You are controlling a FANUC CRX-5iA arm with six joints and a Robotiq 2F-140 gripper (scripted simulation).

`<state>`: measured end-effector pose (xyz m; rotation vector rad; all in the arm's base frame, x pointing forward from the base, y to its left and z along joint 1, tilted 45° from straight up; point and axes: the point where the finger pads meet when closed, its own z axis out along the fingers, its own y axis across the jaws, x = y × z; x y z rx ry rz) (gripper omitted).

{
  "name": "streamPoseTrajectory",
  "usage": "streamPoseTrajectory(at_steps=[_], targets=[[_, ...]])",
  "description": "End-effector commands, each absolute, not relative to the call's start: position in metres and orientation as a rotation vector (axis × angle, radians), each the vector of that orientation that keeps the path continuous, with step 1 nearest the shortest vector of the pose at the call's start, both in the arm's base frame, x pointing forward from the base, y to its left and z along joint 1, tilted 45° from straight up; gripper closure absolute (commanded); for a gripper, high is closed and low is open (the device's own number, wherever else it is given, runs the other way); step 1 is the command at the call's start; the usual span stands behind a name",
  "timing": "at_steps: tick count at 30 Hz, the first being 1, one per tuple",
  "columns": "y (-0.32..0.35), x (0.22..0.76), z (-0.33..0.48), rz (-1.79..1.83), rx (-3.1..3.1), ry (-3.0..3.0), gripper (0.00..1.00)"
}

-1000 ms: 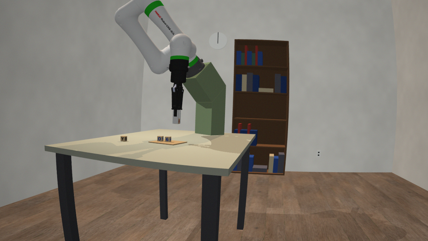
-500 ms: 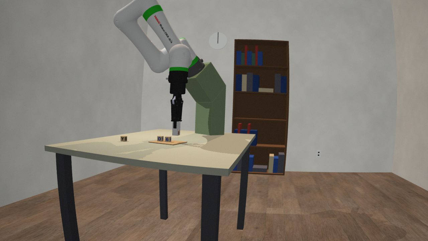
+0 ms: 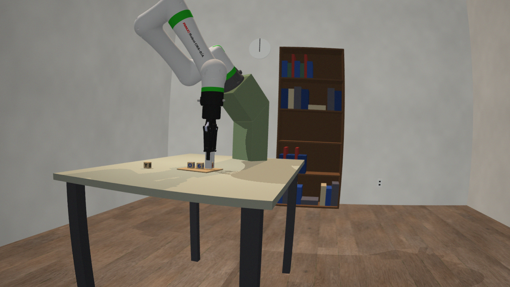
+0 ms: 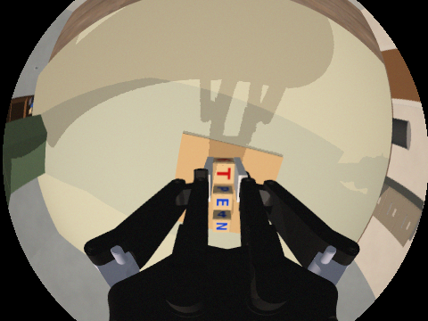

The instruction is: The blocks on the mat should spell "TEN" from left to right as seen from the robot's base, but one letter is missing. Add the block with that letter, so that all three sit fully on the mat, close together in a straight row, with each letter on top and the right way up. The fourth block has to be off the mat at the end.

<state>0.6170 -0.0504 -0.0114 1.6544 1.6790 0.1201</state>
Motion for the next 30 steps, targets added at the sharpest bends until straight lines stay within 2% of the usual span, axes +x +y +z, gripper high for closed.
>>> streamPoseTrajectory(at_steps=[1, 30], targets=[[-0.0503, 0.6171, -0.0113, 0.12, 1.654, 1.679, 0.87], [-0.0519, 0.6192, -0.0141, 0.12, 1.654, 1.679, 0.87]])
